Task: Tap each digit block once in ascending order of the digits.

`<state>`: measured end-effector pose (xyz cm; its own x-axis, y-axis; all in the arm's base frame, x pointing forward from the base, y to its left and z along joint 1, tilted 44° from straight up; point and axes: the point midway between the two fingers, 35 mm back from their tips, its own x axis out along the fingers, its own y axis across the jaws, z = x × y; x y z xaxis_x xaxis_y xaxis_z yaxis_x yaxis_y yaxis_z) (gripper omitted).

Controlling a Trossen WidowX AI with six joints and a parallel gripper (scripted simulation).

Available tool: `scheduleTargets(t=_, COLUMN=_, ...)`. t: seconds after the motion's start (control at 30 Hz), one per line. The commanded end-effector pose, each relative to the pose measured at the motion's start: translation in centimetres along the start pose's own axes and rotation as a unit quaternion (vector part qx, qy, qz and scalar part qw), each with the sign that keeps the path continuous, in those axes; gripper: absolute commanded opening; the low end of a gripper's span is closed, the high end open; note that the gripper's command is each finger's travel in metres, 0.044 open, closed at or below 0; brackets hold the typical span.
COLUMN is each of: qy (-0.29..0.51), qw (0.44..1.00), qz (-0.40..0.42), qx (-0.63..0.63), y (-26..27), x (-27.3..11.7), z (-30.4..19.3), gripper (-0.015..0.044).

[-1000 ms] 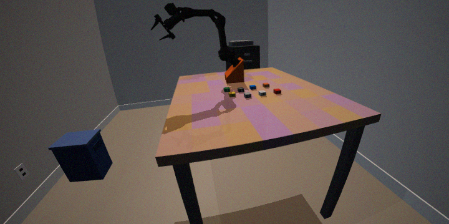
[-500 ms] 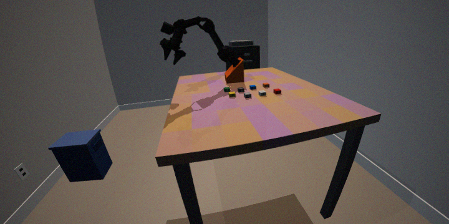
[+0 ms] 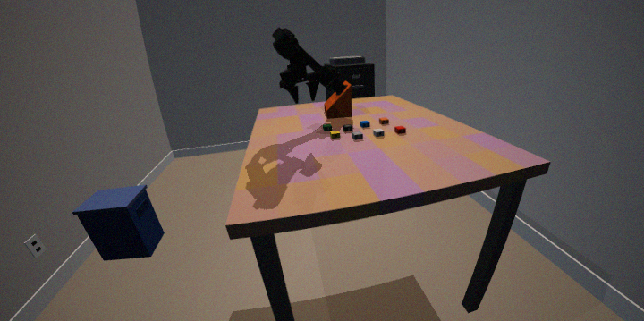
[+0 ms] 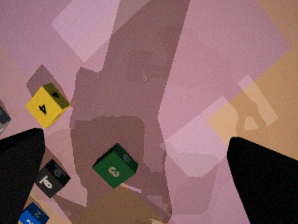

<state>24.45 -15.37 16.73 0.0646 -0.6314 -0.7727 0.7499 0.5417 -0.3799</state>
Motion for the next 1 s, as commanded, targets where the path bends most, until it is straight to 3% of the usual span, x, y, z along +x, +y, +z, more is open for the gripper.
scheduleTargets(t=0.0, qy=0.050, qw=0.966, qz=-0.041, qx=-0.252, y=3.5, x=1.0, z=-5.8, gripper=0.0400)
scheduleTargets(t=0.13, qy=0.068, qw=0.915, qz=-0.069, qx=-0.392, y=4.7, x=1.1, z=-8.8, gripper=0.0400)
scheduleTargets(t=0.97, qy=0.068, qw=0.915, qz=-0.069, qx=-0.392, y=4.7, x=1.1, z=-8.8, gripper=0.0400)
